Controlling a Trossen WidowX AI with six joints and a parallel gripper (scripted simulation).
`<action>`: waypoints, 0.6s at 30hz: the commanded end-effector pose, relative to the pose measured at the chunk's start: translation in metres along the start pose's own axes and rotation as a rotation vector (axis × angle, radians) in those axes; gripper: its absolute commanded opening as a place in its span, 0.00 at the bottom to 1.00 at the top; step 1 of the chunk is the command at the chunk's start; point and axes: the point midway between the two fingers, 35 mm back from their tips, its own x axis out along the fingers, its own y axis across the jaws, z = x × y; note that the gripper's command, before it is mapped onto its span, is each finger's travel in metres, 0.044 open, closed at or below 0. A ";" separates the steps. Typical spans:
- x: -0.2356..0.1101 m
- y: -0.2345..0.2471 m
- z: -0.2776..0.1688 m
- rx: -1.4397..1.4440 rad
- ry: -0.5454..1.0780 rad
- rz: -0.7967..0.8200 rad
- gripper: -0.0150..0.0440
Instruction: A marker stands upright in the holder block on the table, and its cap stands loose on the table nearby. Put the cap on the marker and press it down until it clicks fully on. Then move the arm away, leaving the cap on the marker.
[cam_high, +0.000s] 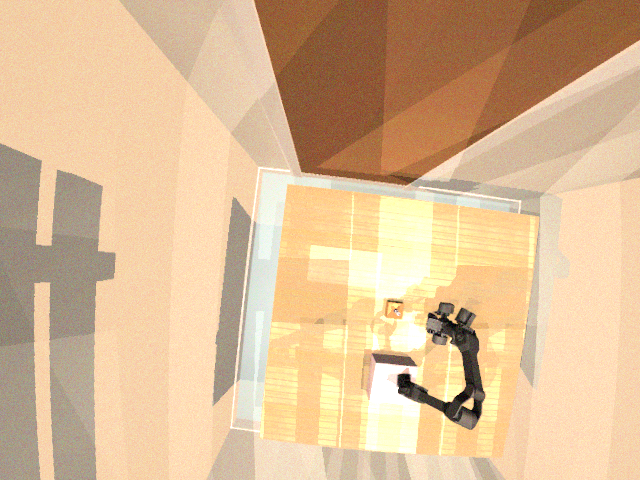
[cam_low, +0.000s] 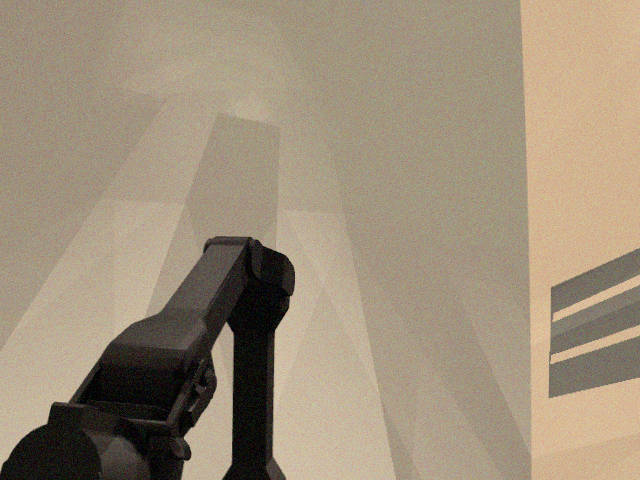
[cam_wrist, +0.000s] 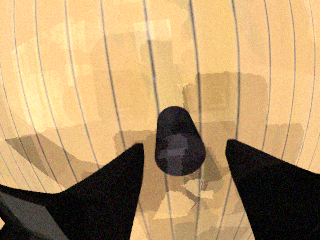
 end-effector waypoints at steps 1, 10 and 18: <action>0.008 0.003 0.000 -0.003 0.002 0.010 0.67; 0.023 0.003 0.000 -0.003 0.002 0.010 0.67; 0.030 0.004 0.000 -0.003 0.002 0.010 0.58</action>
